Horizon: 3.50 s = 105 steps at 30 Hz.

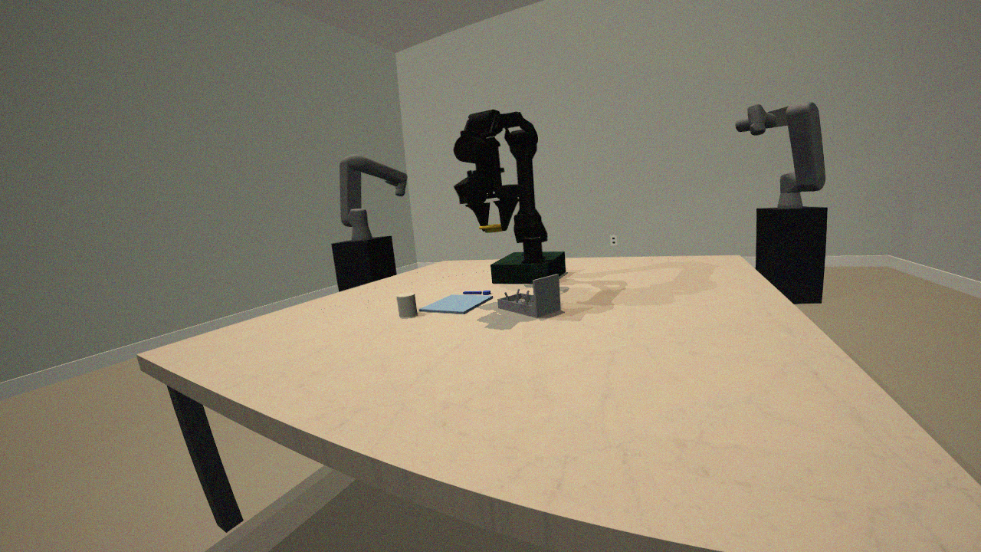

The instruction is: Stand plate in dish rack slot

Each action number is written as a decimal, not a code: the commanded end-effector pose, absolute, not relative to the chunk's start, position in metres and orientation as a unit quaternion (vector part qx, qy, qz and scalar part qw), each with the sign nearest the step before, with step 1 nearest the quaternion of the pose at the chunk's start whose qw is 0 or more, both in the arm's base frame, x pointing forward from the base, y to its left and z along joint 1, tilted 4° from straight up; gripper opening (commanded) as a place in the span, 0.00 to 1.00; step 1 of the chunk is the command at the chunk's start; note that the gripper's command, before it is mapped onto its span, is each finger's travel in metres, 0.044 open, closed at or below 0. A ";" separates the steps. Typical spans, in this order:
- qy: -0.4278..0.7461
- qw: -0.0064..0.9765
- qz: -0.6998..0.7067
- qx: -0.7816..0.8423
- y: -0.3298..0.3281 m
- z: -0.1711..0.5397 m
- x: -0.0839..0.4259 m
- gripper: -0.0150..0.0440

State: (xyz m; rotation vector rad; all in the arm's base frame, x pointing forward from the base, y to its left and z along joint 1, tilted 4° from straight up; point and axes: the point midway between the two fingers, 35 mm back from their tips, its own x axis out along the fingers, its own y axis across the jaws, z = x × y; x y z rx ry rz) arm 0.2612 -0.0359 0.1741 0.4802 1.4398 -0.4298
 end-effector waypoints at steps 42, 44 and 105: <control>0.431 0.845 0.091 0.304 -0.035 0.078 0.391 0.25; 0.417 0.851 0.106 0.301 -0.035 0.075 0.394 0.25; -0.005 0.886 0.464 -0.010 -0.010 0.060 0.279 0.25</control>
